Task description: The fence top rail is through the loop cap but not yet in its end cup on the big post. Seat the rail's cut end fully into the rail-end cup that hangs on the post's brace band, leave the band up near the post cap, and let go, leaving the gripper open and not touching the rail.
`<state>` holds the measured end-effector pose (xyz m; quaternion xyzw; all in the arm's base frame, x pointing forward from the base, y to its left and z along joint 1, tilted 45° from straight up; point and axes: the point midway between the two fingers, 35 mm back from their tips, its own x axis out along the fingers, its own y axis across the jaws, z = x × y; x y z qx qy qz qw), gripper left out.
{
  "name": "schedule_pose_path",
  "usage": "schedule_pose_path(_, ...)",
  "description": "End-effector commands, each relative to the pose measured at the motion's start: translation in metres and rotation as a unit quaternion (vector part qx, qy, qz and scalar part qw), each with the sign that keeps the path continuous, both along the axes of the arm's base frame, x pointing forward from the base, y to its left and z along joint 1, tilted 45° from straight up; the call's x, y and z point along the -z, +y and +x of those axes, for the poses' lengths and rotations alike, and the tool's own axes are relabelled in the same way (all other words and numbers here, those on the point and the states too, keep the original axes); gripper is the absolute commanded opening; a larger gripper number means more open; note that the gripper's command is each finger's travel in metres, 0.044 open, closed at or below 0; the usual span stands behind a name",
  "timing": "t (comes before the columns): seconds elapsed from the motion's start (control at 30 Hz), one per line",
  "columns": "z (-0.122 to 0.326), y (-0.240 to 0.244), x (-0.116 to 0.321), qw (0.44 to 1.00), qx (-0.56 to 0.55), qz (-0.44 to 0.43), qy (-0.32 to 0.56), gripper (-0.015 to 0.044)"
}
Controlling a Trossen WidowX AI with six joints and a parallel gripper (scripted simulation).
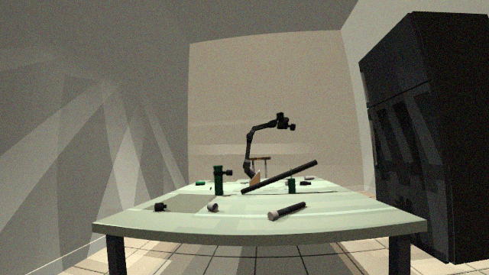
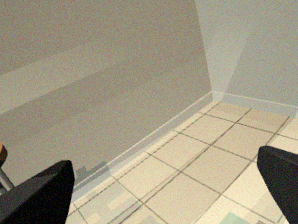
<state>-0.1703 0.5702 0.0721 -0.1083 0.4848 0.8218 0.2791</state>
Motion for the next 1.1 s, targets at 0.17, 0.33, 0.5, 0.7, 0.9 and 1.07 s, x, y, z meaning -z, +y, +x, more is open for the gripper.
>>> schedule_pose_path(0.17, 0.072, -0.002, 0.013, 0.988, 0.120, -0.070, -0.065, 0.0440)
schedule_pose_path(0.33, 0.153, -0.023, 0.025, 0.949, 0.245, -0.148, -0.135, 0.0440)
schedule_pose_path(0.5, 0.230, -0.065, 0.034, 0.884, 0.356, -0.224, -0.204, 0.0440)
schedule_pose_path(0.7, 0.310, -0.137, 0.035, 0.780, 0.464, -0.309, -0.284, 0.0440)
schedule_pose_path(0.9, 0.371, -0.225, 0.025, 0.656, 0.542, -0.383, -0.360, 0.0440)
schedule_pose_path(1.07, 0.406, -0.304, 0.008, 0.543, 0.582, -0.434, -0.422, 0.0440)
